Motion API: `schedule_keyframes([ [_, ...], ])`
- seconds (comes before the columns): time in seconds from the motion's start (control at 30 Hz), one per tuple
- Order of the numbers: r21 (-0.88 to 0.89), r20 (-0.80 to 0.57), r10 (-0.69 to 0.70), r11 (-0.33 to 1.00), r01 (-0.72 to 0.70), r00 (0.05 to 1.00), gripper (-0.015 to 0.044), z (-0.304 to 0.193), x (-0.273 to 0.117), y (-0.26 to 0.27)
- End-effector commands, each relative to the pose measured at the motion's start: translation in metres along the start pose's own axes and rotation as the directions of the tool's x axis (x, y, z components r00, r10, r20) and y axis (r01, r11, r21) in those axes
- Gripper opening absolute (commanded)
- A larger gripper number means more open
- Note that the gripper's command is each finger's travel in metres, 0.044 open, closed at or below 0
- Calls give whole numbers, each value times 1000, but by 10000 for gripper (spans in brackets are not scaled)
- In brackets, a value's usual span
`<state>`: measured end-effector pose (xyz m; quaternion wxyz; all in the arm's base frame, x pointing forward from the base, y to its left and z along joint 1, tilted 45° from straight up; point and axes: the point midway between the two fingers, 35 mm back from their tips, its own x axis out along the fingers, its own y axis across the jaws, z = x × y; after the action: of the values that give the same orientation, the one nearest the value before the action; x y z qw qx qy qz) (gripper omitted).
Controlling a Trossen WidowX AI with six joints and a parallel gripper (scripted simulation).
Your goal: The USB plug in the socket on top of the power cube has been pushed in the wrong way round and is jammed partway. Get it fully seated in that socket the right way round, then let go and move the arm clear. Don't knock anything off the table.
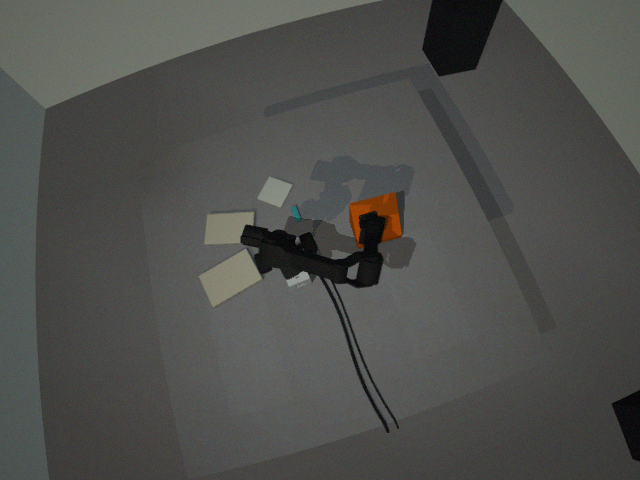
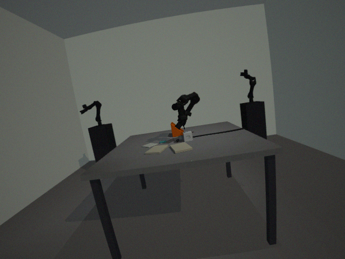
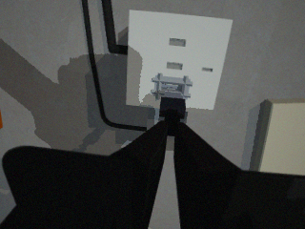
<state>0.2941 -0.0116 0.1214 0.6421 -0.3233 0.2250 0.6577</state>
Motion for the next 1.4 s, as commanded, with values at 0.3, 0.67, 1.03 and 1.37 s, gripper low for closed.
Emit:
schedule_keyframes([
  [0.3, 164, 0, 0, 986, 0, 1000, 0, 0, 0, 0],
  [0.67, 442, 0, 0, 897, 0, 1000, 0, 0, 0, 0],
  [1.03, 679, 0, 0, 734, 0, 1000, 0, 0, 0, 0],
  [1.37, 846, 0, 0, 534, 0, 1000, 0, 0, 0, 0],
])
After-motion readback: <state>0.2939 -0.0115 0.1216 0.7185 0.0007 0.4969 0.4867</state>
